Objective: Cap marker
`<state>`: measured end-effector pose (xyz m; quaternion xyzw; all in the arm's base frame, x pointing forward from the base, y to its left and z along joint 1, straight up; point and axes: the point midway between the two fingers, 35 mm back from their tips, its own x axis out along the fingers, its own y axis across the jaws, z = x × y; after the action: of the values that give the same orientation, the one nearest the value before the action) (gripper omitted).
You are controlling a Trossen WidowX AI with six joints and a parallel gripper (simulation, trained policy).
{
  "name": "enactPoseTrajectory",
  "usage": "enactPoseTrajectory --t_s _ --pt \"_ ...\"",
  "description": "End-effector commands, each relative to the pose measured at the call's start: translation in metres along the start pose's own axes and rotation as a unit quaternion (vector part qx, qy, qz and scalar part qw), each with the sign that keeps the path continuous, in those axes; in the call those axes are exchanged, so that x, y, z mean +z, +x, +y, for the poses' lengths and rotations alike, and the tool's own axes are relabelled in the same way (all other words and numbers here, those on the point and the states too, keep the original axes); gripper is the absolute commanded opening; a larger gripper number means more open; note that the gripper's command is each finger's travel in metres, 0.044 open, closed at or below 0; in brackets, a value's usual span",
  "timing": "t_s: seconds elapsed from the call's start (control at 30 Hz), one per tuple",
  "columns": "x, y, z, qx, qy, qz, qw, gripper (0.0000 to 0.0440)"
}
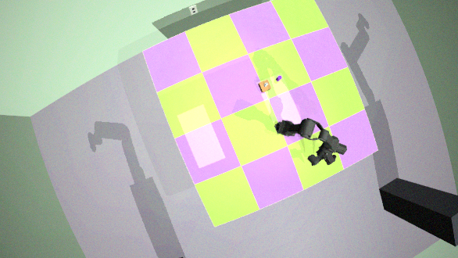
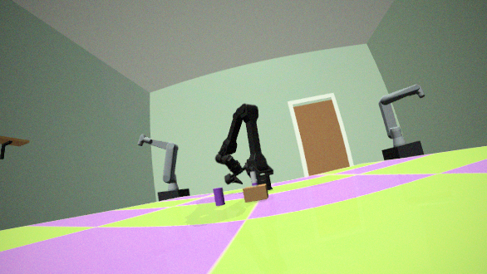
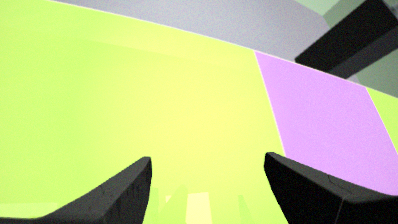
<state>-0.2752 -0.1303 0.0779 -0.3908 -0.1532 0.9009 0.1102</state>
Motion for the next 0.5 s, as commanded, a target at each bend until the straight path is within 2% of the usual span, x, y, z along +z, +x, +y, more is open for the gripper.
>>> enactPoseTrajectory --t_s 0.0,0.47 --pt "0.002 -0.005 0.01 0.019 -0.013 0.002 1.0 0.0298" --pt "0.006 -0.025 0.042 0.077 -0.053 0.006 0.996 0.0298"
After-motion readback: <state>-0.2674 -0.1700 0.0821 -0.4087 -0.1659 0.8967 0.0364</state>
